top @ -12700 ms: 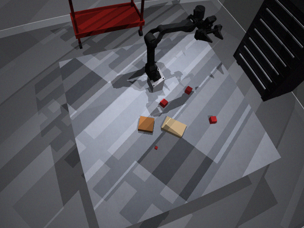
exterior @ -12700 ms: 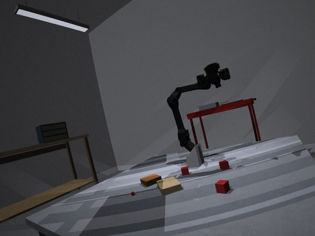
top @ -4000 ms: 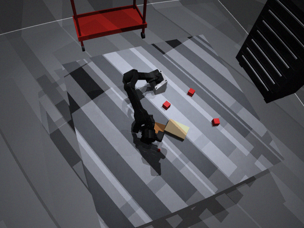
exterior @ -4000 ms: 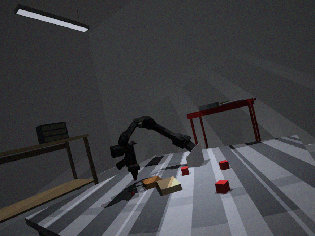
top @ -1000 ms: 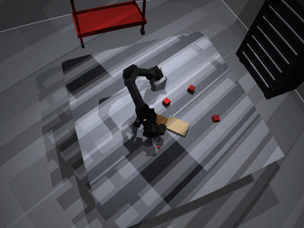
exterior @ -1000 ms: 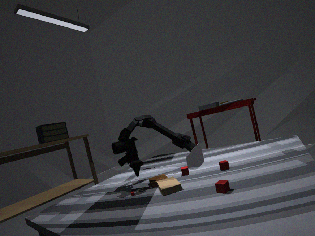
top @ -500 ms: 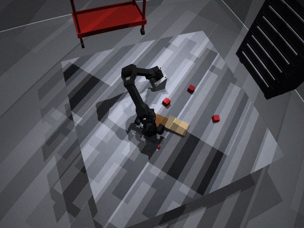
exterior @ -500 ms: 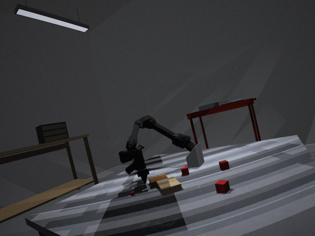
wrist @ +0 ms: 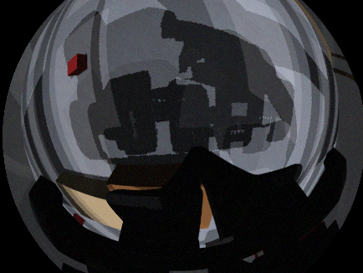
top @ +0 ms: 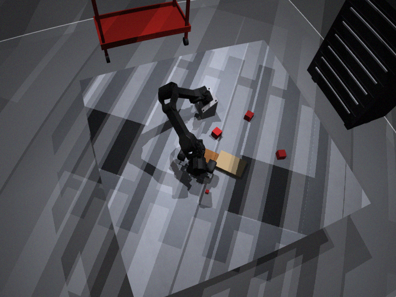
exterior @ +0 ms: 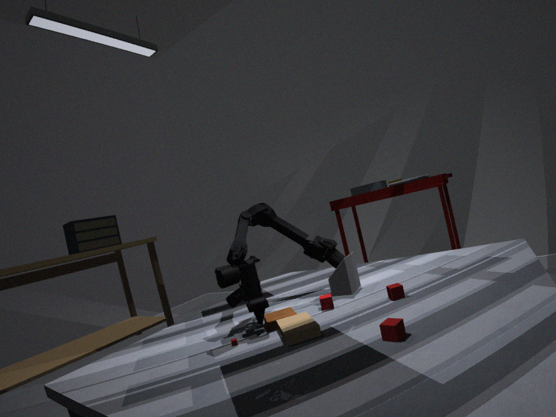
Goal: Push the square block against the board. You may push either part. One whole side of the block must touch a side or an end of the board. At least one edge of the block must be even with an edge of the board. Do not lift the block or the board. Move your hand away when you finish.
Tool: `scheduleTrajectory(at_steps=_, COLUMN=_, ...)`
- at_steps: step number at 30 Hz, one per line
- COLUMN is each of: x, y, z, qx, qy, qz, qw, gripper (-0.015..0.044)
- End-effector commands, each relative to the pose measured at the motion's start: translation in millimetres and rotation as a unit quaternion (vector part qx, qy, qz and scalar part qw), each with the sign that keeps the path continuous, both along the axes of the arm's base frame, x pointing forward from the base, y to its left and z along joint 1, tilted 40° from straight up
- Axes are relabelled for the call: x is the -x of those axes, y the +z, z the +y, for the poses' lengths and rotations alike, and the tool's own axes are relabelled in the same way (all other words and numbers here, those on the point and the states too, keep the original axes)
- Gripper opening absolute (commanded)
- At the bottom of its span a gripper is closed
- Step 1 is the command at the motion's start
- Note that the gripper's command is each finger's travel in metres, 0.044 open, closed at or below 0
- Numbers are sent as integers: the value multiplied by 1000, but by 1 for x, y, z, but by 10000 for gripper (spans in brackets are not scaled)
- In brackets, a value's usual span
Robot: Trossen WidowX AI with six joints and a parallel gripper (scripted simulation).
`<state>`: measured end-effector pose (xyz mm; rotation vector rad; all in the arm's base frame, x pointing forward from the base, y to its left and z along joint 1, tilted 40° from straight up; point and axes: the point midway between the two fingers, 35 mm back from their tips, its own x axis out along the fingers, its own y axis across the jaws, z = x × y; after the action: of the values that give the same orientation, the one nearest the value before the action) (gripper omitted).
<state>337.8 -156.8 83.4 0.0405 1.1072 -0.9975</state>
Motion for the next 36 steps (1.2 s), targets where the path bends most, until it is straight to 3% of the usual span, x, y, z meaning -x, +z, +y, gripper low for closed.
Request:
scheduleTrajectory(at_steps=1, x=4, y=-2, z=3, qx=-1, qy=0, qz=-2, qw=1000, gripper=0)
scheduleTrajectory(at_steps=36, x=-27, y=31, z=-9, qx=2, qy=-1, qz=-7, qw=1000, gripper=0)
